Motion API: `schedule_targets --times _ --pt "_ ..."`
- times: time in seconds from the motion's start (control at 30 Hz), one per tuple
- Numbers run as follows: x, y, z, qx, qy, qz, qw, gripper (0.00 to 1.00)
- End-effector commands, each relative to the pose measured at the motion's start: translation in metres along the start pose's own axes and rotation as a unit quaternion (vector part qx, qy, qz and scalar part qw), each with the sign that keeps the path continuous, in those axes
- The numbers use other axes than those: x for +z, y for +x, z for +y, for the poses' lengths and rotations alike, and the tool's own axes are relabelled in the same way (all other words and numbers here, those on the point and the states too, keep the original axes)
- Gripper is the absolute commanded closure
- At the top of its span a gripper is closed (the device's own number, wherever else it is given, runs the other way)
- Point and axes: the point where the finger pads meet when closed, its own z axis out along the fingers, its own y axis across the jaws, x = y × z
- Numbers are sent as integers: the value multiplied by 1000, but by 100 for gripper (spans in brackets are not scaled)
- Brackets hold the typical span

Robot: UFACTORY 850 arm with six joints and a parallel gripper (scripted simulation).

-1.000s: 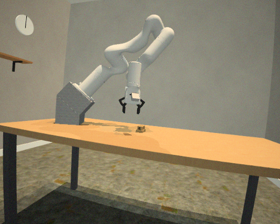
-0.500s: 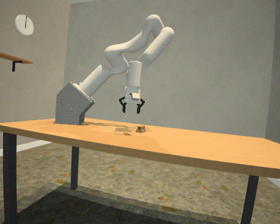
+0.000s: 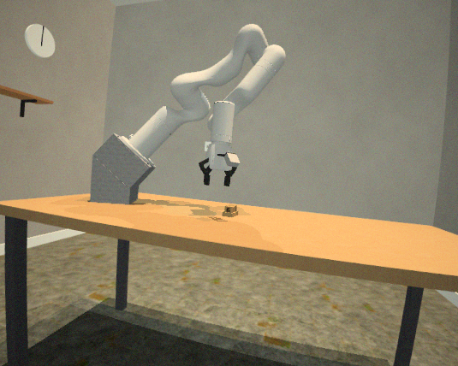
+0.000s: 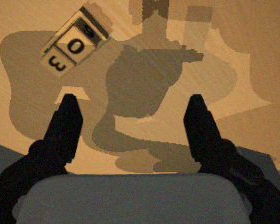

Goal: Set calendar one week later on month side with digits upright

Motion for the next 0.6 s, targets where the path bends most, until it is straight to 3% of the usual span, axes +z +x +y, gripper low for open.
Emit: schedule_targets --times 0.0,0.4,0.57 --pt "1 0 -6 -87 0 6 996 0" --pt "2 0 -17 -219 -2 6 976 0" --pt "3 0 -23 -301 -2 5 954 0"
